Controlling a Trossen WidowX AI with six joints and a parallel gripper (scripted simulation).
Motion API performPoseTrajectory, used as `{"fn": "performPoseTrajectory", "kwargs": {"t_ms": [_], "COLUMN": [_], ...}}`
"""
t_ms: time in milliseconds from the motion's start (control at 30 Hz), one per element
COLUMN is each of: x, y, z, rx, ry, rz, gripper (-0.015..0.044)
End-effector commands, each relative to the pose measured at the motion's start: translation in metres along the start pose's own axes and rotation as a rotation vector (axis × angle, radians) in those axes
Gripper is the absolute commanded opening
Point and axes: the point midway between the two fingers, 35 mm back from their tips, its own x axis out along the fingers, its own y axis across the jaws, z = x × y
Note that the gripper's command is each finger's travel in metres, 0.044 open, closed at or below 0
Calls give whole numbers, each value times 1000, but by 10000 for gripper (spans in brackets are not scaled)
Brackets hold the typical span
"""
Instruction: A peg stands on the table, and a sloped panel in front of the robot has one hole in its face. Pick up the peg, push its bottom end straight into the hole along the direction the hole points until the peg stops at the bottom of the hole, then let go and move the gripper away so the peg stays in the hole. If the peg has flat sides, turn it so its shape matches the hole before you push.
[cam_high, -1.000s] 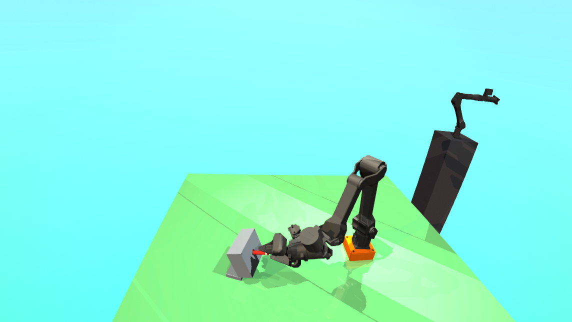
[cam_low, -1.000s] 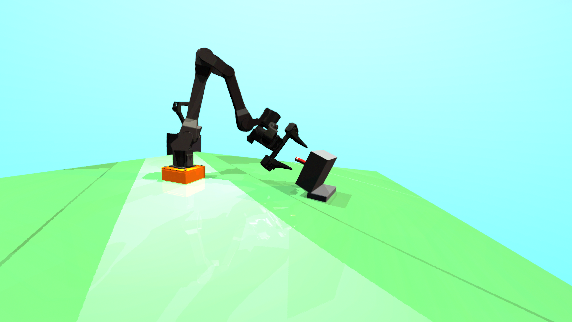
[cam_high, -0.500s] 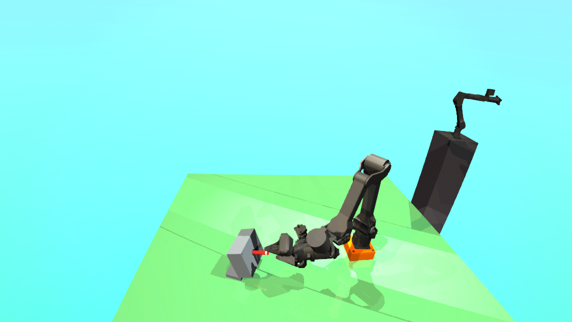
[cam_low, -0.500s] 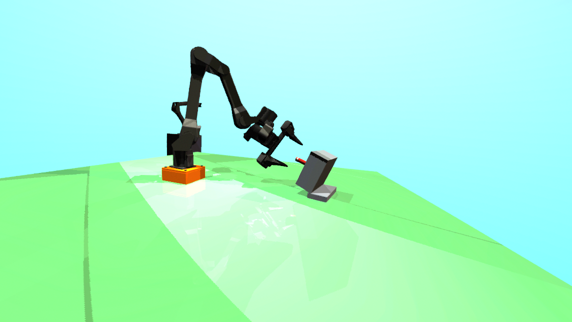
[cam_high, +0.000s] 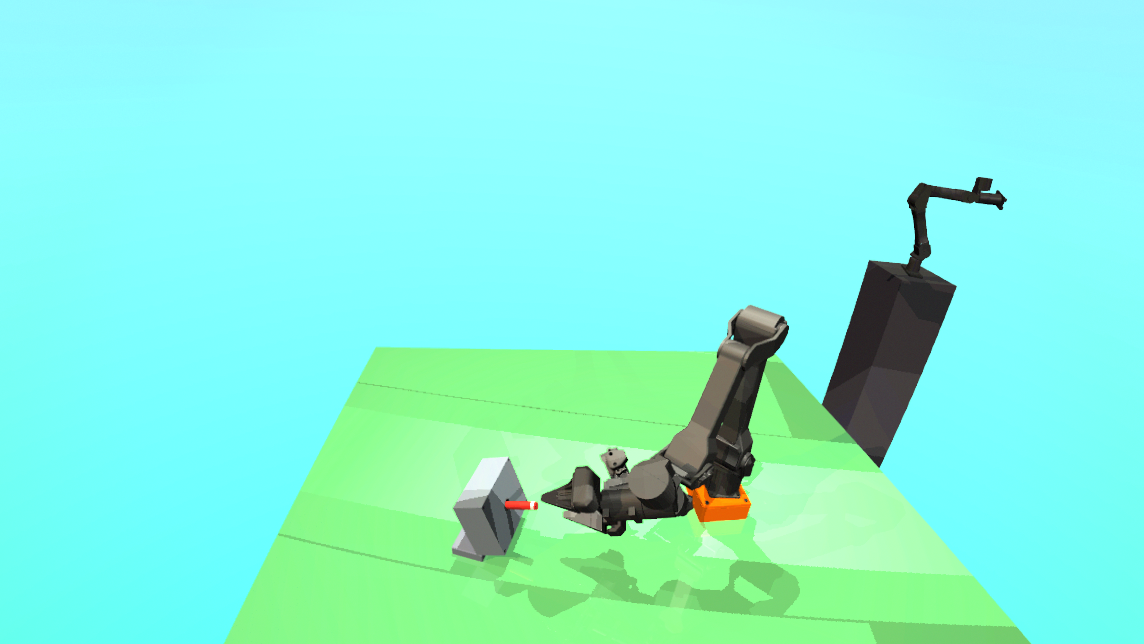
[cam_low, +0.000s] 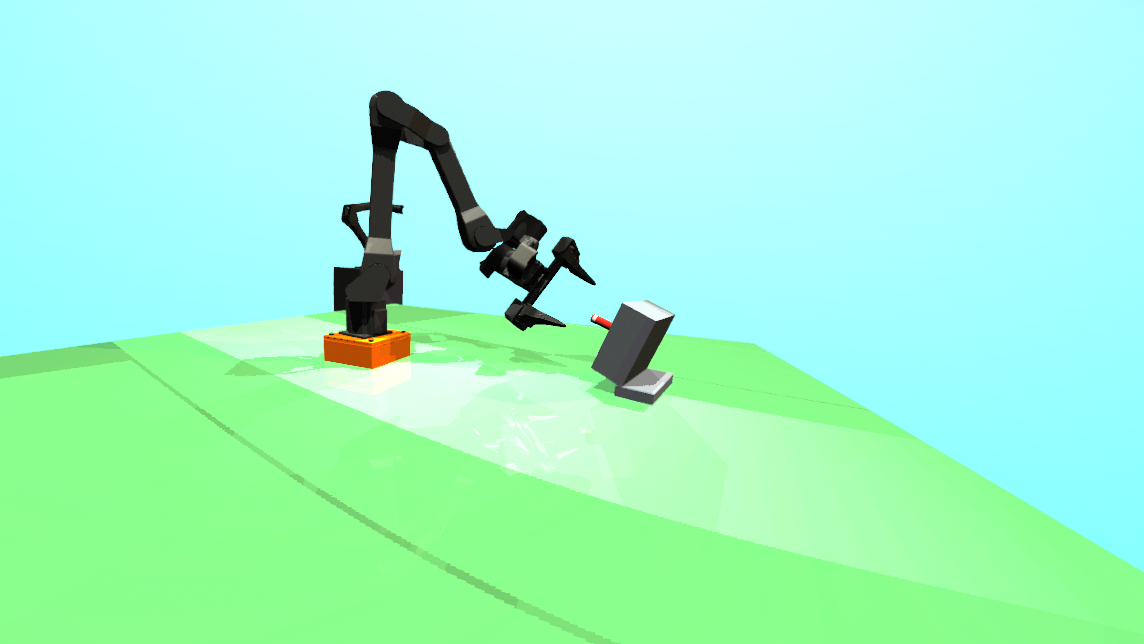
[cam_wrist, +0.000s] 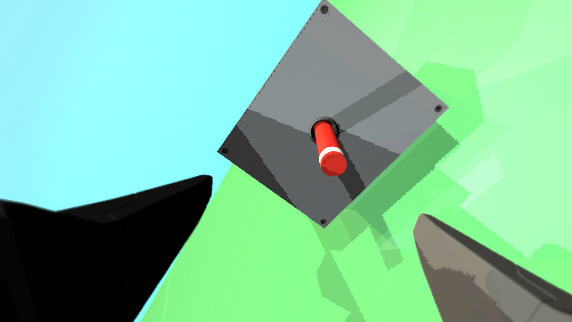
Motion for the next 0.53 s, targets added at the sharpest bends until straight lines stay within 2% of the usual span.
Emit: {"fn": "performPoseTrajectory", "kwargs": {"t_ms": [0,500], "x": [-5,-24], "y": [-1,0], "z": [0,-1], "rx": [2,0], "ry": [-2,-2], "rz": [0,4], "gripper": [440,440]}}
